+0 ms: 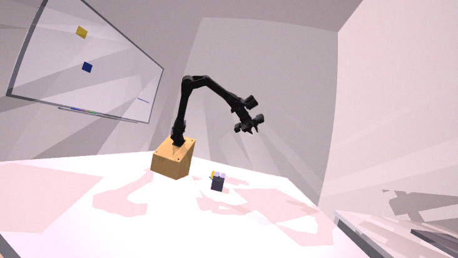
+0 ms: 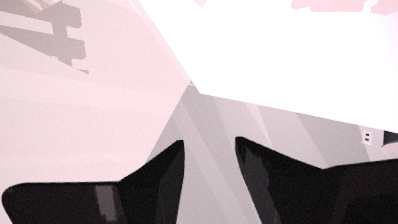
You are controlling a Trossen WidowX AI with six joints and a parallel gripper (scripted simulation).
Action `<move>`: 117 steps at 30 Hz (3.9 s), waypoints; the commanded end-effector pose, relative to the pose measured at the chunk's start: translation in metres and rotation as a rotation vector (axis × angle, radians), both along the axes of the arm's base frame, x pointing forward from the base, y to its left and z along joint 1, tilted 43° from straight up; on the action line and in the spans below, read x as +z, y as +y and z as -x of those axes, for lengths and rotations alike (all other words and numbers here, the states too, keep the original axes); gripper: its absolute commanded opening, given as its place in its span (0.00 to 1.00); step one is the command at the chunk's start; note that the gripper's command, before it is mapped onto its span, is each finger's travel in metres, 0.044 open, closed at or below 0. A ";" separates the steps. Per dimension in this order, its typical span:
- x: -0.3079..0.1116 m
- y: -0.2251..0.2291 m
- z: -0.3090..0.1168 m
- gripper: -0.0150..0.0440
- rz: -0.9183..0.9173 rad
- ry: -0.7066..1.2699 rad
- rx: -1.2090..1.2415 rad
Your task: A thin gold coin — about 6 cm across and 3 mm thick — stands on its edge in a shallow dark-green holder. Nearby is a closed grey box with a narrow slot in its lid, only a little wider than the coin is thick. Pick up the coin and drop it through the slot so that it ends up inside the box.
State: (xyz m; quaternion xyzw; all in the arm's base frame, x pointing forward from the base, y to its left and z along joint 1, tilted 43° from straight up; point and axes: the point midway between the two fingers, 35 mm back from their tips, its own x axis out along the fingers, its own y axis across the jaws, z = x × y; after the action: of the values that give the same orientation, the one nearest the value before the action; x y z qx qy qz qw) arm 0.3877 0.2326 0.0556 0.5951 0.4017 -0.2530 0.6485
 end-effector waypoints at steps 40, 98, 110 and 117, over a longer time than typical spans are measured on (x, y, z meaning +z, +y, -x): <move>-0.181 -0.194 0.162 0.53 1.047 0.650 0.347; -0.227 -0.237 0.159 0.25 1.051 0.651 0.346; -0.212 -0.220 0.157 0.25 1.046 0.649 0.349; -0.201 -0.208 0.157 0.25 1.044 0.648 0.350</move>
State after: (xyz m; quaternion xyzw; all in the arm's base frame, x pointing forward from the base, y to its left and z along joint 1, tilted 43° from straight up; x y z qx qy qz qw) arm 0.2294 0.0176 -0.1505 0.0161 0.4927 -0.4733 0.7300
